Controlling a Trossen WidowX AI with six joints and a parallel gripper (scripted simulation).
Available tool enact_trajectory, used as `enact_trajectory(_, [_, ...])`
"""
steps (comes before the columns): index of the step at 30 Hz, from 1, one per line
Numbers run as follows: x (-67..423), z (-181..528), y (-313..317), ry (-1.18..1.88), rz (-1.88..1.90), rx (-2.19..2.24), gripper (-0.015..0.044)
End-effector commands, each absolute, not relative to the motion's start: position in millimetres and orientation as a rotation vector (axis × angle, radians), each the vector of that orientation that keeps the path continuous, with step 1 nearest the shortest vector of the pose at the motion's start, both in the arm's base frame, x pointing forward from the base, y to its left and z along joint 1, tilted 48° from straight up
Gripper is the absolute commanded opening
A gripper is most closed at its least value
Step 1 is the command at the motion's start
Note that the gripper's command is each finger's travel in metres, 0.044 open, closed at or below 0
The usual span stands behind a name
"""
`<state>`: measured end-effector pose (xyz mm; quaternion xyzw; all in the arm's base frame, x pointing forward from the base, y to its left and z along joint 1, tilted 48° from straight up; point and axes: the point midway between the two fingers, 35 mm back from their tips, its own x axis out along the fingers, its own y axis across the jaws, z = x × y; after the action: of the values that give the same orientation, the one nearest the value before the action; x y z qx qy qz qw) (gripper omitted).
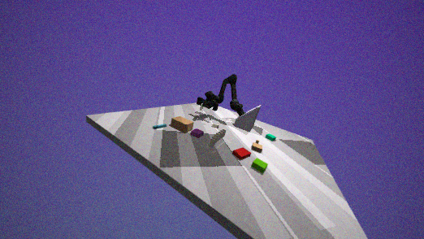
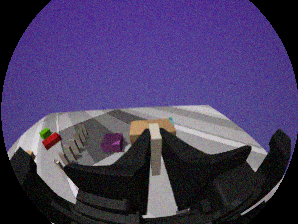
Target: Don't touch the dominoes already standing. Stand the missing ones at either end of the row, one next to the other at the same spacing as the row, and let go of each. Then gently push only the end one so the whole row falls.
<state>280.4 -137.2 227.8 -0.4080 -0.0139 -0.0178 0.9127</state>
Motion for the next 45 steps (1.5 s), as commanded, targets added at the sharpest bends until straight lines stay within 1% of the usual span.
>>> enact_trajectory(1, [282, 224, -143, -0.028, -0.034, -0.841, 0.0024])
enact_trajectory(35, [288, 166, -205, -0.024, -0.034, -0.839, 0.0024])
enact_trajectory(45, [286, 156, -212, -0.023, -0.034, -0.839, 0.0024])
